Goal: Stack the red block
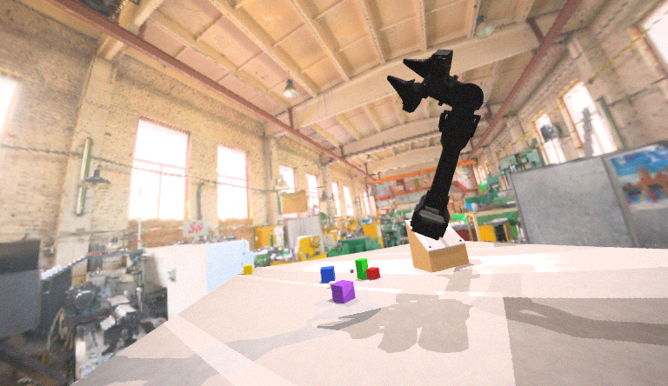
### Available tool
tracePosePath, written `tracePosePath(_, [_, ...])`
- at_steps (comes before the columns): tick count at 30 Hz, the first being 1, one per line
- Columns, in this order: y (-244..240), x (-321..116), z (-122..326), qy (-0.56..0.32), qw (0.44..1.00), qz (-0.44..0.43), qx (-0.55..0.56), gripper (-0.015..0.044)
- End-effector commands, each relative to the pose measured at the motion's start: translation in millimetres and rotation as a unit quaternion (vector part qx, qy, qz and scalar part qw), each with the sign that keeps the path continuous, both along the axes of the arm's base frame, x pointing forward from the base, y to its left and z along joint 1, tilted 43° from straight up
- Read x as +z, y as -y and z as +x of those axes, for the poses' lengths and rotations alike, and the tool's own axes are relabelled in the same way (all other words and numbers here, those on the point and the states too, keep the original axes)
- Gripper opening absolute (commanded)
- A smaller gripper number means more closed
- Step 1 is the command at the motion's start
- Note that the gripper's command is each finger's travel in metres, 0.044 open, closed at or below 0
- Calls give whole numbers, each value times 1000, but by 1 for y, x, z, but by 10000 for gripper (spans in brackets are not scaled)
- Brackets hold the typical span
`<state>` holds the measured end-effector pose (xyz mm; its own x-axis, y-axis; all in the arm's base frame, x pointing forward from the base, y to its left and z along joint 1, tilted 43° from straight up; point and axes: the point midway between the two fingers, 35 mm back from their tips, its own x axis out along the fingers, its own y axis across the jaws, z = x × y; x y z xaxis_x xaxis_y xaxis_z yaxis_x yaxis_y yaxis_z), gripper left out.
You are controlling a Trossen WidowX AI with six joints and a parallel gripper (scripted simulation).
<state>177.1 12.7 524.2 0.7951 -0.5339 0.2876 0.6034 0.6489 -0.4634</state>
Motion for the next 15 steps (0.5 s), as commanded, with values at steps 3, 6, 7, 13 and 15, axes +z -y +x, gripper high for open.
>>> tracePosePath(3, [4,2,-5,11,1000,11,9,440])
tracePosePath(6, [17,7,-19,41,998,43,34,440])
tracePosePath(7, [23,8,-24,54,996,59,45,440])
tracePosePath(13, [70,9,-49,120,975,157,103,440])
tracePosePath(15, [88,6,-54,137,964,192,119,440])
